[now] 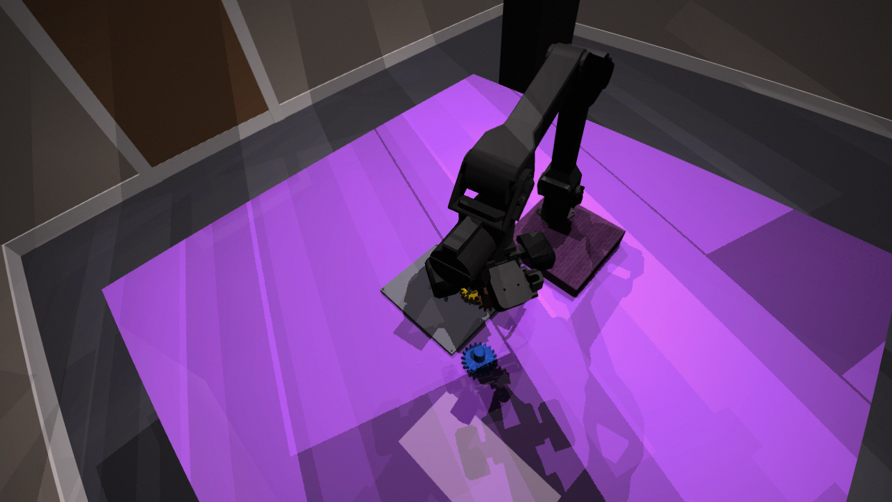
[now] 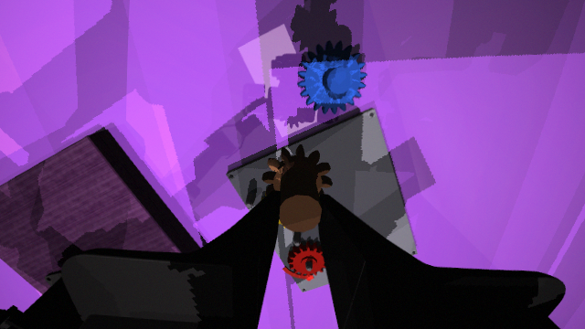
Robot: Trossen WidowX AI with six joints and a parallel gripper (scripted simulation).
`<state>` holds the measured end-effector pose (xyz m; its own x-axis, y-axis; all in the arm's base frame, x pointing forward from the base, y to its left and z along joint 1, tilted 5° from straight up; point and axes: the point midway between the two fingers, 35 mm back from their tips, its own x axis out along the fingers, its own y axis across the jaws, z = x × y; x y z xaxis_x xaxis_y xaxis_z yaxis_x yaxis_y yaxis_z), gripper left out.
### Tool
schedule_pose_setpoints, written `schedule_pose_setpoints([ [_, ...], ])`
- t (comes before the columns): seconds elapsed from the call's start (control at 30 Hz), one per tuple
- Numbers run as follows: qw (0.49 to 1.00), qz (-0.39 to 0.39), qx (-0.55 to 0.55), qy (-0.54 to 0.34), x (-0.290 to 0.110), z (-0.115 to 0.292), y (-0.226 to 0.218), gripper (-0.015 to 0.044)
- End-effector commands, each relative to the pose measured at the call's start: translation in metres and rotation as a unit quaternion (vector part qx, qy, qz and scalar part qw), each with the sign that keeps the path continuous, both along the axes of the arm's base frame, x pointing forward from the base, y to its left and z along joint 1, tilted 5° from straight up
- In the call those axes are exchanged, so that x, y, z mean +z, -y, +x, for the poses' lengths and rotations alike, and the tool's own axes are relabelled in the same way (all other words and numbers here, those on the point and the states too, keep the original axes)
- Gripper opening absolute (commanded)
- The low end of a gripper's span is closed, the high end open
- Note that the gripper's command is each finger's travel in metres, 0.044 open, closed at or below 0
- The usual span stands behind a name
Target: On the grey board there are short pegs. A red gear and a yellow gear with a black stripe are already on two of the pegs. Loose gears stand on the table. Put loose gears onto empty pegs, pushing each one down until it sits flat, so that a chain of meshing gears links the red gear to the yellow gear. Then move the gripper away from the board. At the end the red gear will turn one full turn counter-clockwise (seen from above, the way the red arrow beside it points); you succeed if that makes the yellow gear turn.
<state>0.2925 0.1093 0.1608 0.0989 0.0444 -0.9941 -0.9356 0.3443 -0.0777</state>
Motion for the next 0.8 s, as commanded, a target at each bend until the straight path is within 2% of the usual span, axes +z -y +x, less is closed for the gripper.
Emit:
schedule_pose_setpoints([
  [0.0, 1.000, 0.001, 0.002, -0.001, -0.004, -0.001, 0.008, 0.0000],
  [0.77, 1.000, -0.003, 0.003, -0.001, -0.026, -0.004, 0.060, 0.0000],
])
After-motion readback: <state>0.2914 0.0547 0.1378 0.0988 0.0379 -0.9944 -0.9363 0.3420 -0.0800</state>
